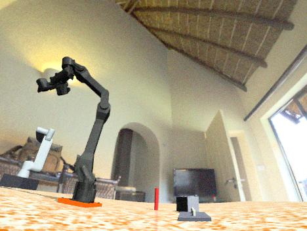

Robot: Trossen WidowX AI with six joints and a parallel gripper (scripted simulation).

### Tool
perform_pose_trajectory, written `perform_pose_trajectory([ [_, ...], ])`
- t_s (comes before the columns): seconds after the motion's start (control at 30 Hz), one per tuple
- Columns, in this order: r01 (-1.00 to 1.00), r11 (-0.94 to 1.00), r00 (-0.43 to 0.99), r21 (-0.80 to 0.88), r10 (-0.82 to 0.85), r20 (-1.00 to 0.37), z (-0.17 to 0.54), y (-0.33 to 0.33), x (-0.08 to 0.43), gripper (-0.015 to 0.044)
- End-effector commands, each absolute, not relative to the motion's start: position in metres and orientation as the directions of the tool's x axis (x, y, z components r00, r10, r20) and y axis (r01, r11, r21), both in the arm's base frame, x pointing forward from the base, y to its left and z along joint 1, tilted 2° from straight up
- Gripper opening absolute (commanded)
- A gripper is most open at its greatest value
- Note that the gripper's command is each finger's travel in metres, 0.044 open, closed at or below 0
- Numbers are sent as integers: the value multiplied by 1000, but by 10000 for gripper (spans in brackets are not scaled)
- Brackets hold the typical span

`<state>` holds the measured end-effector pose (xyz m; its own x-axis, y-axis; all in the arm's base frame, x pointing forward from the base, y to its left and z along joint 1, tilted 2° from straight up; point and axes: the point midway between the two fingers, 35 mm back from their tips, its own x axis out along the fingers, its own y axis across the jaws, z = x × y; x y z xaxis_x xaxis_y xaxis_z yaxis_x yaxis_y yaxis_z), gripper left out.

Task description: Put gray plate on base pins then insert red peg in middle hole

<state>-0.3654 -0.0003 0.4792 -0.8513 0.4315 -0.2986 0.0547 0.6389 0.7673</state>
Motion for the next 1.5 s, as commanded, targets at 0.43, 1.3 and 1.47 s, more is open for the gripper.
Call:
perform_pose_trajectory([
  [0.43, -350, 420, -920, 838, 16, -392, 444, -156, -339, 440],
  [1.3, -241, -686, -236, 686, -644, -728, 330, -386, 16, 440],
  [1.47, -6, -790, -74, 613, -611, -789, 306, -371, 102, 440],
])
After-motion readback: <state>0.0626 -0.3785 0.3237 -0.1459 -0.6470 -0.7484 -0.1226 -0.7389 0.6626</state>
